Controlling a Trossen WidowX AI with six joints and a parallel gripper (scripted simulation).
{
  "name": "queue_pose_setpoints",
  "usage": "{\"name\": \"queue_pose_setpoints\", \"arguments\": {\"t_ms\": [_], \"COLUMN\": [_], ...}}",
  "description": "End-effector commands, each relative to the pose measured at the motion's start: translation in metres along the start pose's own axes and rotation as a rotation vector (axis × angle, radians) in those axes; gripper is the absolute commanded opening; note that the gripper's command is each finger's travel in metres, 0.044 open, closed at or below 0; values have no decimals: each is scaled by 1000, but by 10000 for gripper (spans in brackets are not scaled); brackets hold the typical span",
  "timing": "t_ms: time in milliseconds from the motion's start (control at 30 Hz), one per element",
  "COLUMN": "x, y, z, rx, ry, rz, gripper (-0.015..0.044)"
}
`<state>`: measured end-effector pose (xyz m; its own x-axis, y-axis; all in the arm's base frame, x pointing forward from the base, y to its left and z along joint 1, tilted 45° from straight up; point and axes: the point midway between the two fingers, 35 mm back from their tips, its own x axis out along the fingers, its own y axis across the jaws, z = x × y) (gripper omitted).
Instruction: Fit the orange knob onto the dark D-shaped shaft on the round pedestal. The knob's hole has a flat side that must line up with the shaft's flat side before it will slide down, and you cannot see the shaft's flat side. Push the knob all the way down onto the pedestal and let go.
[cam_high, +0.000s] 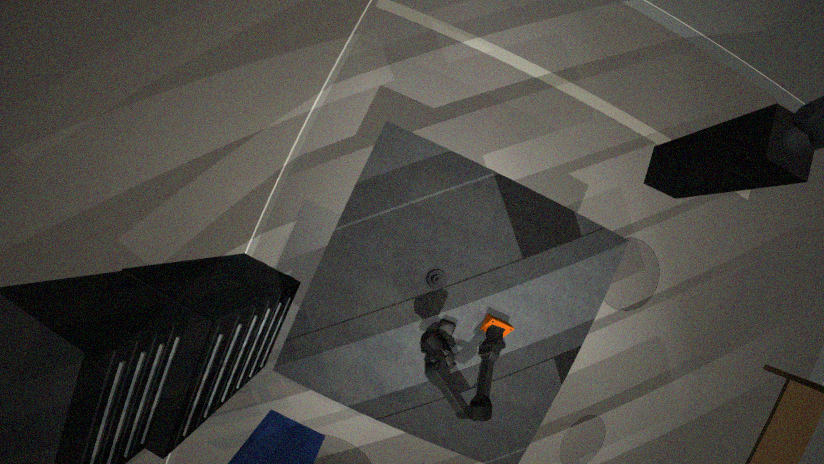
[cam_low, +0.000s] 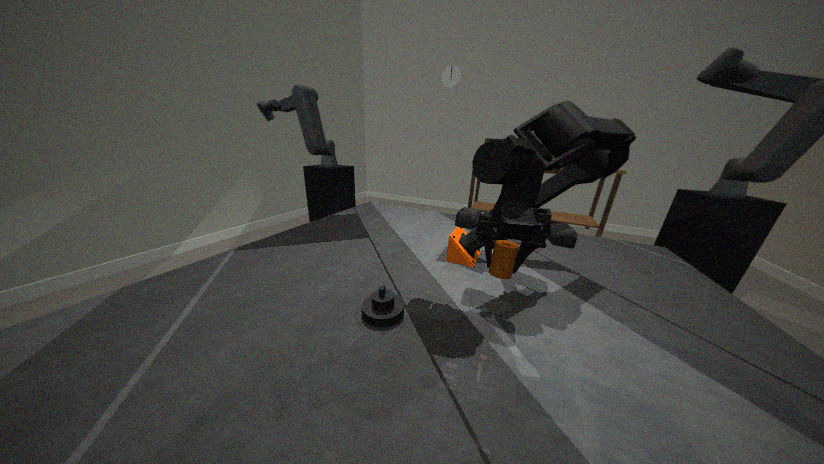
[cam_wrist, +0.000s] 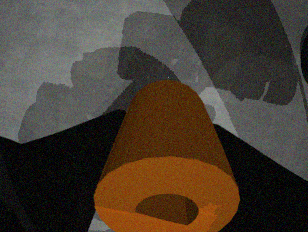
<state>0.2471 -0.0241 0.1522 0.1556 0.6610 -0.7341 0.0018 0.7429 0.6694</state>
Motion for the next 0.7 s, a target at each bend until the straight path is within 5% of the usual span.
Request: {"name": "queue_pose_setpoints", "arguments": {"t_ms": [0, 667], "x": [-29, -36], "y": [2, -26], "z": [-3, 15], "rx": [-17, -11], "ry": [-25, -14], "rz": [-19, -17], "gripper": [0, 0]}}
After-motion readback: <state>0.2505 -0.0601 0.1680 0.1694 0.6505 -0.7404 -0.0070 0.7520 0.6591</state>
